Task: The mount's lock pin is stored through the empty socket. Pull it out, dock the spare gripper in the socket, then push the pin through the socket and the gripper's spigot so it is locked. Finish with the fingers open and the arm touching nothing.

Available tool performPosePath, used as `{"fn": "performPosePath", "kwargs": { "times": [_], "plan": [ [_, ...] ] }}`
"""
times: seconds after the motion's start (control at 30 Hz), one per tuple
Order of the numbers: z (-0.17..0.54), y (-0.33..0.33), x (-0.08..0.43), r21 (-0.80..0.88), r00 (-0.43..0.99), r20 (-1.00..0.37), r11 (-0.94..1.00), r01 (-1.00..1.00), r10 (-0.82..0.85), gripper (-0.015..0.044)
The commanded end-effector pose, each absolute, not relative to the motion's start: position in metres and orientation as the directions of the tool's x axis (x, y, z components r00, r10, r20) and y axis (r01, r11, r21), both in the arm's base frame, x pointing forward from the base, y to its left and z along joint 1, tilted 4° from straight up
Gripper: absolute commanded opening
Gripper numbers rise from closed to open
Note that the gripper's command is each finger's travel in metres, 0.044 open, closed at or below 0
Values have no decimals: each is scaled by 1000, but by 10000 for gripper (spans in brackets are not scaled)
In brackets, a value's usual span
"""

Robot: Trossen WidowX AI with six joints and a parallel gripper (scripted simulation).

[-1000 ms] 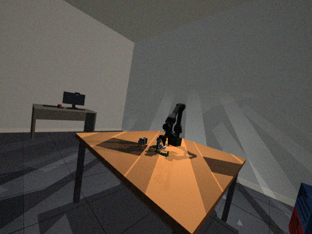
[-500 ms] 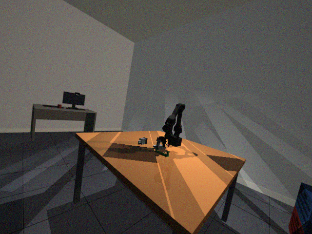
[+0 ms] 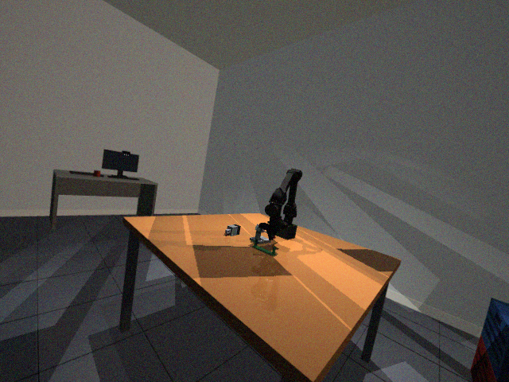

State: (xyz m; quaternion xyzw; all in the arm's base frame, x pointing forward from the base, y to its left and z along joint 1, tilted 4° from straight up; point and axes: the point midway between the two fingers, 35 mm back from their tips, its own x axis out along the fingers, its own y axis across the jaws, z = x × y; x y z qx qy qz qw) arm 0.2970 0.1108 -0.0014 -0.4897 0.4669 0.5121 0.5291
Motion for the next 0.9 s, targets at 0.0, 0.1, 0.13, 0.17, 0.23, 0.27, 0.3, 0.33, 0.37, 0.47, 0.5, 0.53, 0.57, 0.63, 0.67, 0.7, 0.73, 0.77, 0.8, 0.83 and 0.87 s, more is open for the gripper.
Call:
{"fn": "performPosePath", "kwargs": {
  "times": [0.0, 0.1, 0.13, 0.17, 0.23, 0.27, 0.3, 0.33, 0.37, 0.47, 0.5, 0.53, 0.57, 0.63, 0.67, 0.7, 0.73, 0.77, 0.8, 0.83, 0.87],
  "plan": [
    [-3, 110, 297, -37, 37, -996, 0, -999, 81, 0],
    [-3, 110, 297, -37, 37, -996, 0, -999, 81, 0],
    [-3, 110, 297, -37, 37, -996, 0, -999, 81, 0],
    [-3, 110, 297, -37, 37, -996, 0, -999, 81, 0],
    [-3, 110, 297, -37, 37, -996, 0, -999, 81, 0],
    [-3, 111, 297, -37, 37, -996, 0, -999, 83, 0],
    [-2, 111, 297, -37, 37, -995, 1, -999, 89, 0],
    [-2, 111, 297, -37, 37, -995, 1, -999, 97, 0],
    [-1, 111, 297, -37, 37, -993, 2, -999, 109, 0],
    [2, 113, 298, -37, 37, -988, 5, -999, 150, 0],
    [3, 113, 298, -36, 37, -986, 7, -999, 166, 0],
    [4, 114, 298, -35, 36, -983, 9, -999, 181, 0],
    [6, 114, 298, -35, 36, -980, 10, -999, 197, 0],
    [7, 115, 298, -34, 36, -975, 12, -999, 217, 0],
    [7, 116, 298, -33, 35, -975, 12, -999, 221, 0],
    [7, 116, 298, -33, 35, -974, 12, -999, 225, 0],
    [7, 117, 298, -32, 34, -973, 12, -999, 228, 0],
    [7, 117, 298, -32, 34, -973, 12, -999, 229, 0],
    [7, 117, 298, -32, 34, -973, 12, -999, 229, 0],
    [7, 117, 298, -32, 34, -973, 12, -999, 229, 0],
    [7, 117, 298, -32, 34, -973, 12, -999, 230, 0]
  ]
}}
